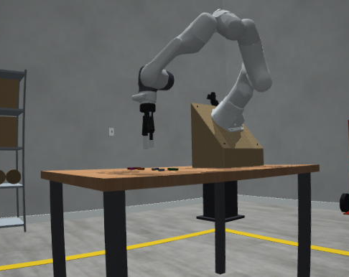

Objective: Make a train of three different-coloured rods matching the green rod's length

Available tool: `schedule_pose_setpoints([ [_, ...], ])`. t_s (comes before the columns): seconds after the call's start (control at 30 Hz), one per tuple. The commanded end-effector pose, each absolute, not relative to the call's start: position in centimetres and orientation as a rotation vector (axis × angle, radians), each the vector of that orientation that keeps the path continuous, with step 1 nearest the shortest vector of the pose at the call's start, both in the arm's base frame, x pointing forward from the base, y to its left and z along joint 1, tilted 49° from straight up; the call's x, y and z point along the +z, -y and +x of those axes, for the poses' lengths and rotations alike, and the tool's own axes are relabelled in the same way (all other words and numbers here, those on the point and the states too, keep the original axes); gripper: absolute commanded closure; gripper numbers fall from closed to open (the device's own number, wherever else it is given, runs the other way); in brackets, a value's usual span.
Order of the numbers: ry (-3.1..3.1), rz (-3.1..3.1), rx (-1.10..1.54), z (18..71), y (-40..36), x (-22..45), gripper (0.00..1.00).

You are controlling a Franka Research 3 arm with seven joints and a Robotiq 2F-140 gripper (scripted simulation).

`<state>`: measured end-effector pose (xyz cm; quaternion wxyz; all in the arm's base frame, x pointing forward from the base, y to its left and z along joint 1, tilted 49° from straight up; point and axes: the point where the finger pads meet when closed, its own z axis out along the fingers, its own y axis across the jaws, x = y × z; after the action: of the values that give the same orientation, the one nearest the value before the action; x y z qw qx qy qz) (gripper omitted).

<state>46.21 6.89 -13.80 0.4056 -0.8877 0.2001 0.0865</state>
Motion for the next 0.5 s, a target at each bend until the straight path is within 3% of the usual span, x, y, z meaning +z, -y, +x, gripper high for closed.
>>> schedule_pose_setpoints([
  [0.0,-0.685,-2.194,0.318,46.2,-6.9,-14.1,0.00],
  [0.47,-0.936,-2.121,0.433,46.3,-6.2,-15.2,0.00],
])
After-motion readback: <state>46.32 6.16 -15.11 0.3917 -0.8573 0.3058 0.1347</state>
